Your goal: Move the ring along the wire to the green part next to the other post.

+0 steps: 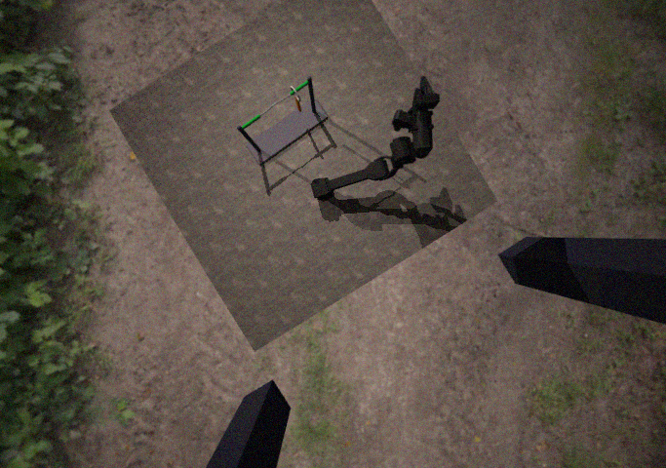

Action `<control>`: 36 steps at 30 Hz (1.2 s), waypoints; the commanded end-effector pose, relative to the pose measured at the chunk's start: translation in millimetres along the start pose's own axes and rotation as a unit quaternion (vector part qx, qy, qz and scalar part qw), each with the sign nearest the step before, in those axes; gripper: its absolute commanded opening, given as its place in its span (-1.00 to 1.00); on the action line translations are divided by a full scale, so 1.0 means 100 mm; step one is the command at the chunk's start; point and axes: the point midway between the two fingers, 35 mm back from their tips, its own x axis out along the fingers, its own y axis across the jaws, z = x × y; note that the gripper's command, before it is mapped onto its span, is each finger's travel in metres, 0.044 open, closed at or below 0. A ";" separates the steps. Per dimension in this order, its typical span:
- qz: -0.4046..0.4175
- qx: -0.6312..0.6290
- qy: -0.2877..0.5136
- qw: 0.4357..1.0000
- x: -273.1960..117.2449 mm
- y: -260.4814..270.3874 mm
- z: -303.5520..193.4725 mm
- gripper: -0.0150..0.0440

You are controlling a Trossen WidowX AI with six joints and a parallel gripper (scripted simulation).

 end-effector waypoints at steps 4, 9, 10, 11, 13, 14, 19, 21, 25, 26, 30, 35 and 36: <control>-0.012 -0.083 0.072 0.994 -0.26 -0.20 -0.06 0.51; -0.024 -0.248 0.211 0.945 -0.80 -0.62 -0.05 0.06; -0.024 -0.280 0.238 0.930 -0.90 -0.71 -0.03 0.05; -0.024 -0.312 0.263 0.913 -1.01 -0.79 0.00 0.05; -0.022 -0.373 0.313 0.873 -1.21 -0.96 0.09 0.05; -0.020 -0.403 0.336 0.851 -1.30 -1.04 0.15 0.05; -0.003 -0.539 0.440 0.718 -1.70 -1.42 0.54 0.05; 0.006 -0.587 0.475 0.656 -1.82 -1.56 0.74 0.05; 0.026 -0.670 0.530 0.519 -1.98 -1.78 1.20 0.05; 0.032 -0.688 0.540 0.483 -2.00 -1.82 1.32 0.05; 0.052 -0.748 0.571 0.333 -2.00 -1.94 1.84 0.05; 0.072 -0.797 0.583 0.141 -1.83 -1.95 2.48 0.05; 0.075 -0.803 0.582 0.103 -1.78 -1.93 2.61 0.05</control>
